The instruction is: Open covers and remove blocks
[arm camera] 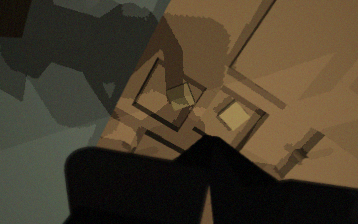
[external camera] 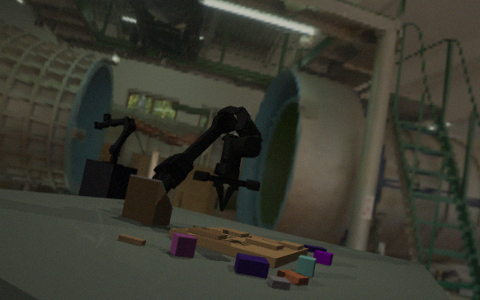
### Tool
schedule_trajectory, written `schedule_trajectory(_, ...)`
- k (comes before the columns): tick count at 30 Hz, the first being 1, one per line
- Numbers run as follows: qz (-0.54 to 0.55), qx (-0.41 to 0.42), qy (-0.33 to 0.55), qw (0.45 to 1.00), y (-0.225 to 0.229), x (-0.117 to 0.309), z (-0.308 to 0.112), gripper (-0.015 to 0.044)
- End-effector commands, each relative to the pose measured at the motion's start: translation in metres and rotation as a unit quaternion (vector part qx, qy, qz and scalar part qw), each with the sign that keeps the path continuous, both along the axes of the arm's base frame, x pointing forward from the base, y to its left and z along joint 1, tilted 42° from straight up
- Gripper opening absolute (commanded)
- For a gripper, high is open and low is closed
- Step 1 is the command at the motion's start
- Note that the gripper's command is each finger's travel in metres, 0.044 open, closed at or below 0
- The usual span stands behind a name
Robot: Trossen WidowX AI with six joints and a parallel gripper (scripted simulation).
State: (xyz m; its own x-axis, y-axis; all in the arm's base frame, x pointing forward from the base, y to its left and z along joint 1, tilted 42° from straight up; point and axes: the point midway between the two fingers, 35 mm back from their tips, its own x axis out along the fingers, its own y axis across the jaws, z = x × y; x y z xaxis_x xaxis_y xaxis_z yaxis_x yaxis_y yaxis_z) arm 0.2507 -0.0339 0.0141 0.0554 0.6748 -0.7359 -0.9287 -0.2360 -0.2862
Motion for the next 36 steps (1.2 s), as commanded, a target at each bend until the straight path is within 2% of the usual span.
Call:
schedule_trajectory(1, 0.188, -0.02, -0.159, 0.969, 0.004, -0.022, -0.004, 0.0)
schedule_trajectory(14, 0.188, -0.02, -0.159, 0.969, 0.005, -0.022, -0.006, 0.0)
schedule_trajectory(25, 0.187, -0.019, -0.159, 0.969, 0.035, -0.022, -0.04, 0.0)
schedule_trajectory(36, 0.187, -0.019, -0.159, 0.969, 0.04, -0.023, -0.047, 0.0)
